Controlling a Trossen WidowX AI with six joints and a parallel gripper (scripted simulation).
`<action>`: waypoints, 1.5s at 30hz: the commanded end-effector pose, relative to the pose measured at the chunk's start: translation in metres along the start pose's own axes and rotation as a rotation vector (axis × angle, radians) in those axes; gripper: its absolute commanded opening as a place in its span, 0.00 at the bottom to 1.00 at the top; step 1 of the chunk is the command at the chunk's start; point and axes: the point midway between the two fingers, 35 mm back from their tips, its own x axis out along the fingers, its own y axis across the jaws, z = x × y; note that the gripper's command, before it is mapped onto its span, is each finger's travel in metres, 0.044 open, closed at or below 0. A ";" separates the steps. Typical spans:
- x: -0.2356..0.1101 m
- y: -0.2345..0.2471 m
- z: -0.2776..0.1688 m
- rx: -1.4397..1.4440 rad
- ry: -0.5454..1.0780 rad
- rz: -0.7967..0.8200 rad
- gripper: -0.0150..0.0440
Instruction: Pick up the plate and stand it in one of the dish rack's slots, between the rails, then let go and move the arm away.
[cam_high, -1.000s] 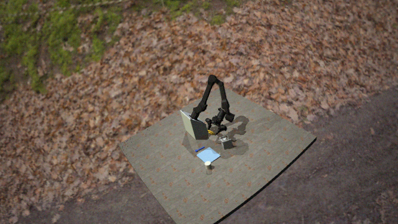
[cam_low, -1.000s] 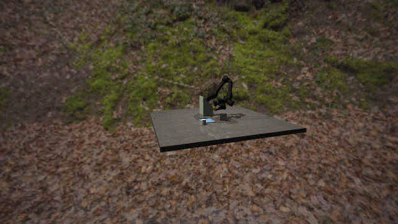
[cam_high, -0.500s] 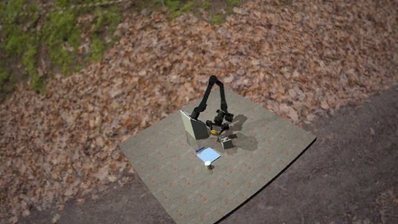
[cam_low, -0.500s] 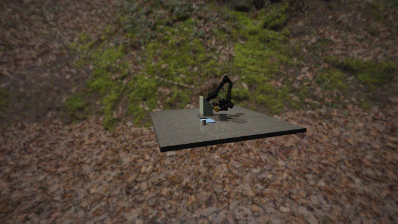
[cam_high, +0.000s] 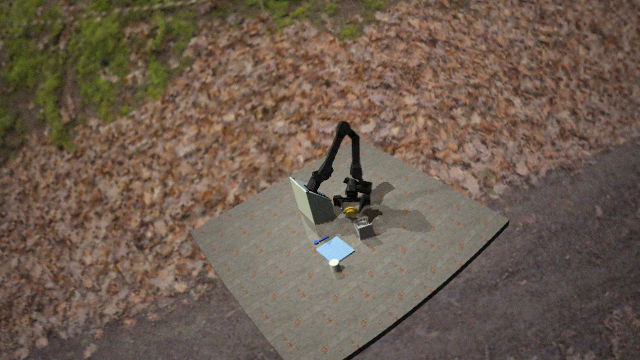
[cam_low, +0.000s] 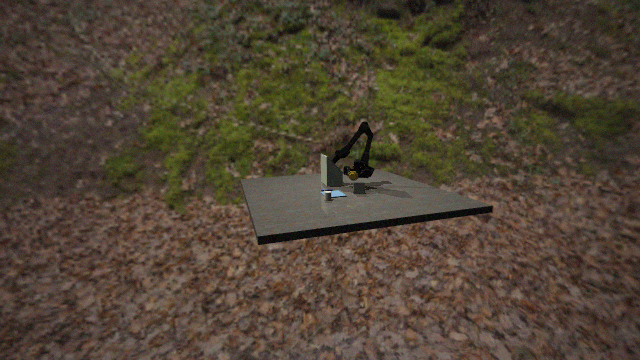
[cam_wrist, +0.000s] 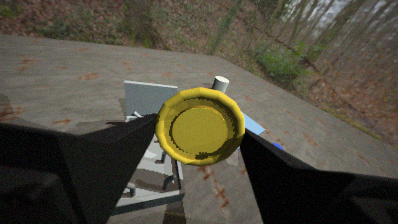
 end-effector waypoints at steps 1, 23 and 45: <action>-0.006 0.002 -0.001 -0.004 -0.041 0.071 0.25; -0.035 0.017 -0.005 0.039 -0.127 0.329 0.25; -0.007 0.027 -0.029 0.053 -0.121 0.331 0.25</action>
